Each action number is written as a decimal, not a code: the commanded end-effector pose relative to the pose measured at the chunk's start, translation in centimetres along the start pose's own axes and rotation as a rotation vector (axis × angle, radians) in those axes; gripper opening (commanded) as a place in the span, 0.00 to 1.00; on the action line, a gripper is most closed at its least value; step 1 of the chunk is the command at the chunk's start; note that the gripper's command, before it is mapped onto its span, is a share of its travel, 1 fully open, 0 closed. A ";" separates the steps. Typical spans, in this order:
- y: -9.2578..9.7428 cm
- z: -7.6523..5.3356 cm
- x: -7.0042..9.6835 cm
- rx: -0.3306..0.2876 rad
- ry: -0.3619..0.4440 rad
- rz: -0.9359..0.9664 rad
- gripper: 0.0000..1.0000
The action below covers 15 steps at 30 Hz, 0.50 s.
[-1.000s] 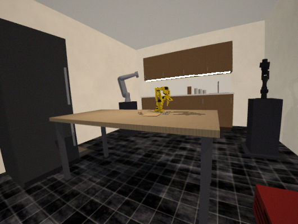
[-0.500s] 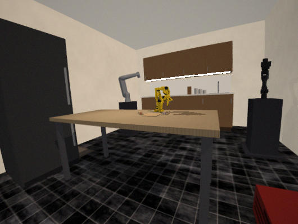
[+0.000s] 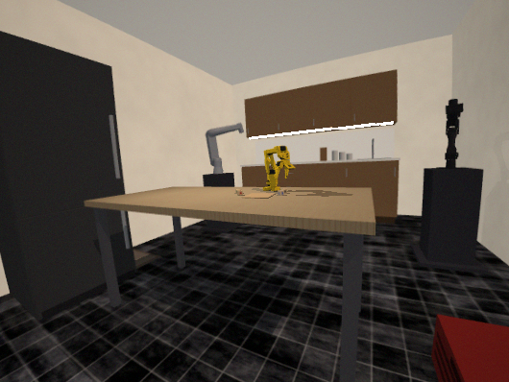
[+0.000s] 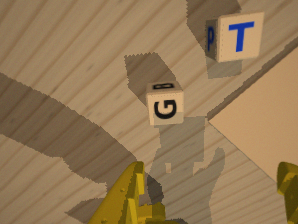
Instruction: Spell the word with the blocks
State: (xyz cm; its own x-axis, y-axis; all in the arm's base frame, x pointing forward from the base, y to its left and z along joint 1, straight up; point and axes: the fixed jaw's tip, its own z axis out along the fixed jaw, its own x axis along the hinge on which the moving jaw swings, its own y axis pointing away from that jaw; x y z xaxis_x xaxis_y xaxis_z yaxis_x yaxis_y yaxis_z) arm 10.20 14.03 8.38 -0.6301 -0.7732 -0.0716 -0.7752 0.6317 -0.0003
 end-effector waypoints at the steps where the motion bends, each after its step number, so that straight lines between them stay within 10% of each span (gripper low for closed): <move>1: 0.1 -2.2 -0.8 -0.003 -0.146 0.000 0.33; 15: 0.1 -6.9 -0.8 -0.008 -0.458 0.000 0.32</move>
State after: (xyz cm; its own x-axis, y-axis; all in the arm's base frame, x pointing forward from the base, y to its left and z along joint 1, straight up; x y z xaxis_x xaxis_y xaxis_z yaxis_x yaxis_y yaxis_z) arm 10.38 14.29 13.49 -0.5778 -0.7080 -0.4059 -0.7758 0.6309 0.0039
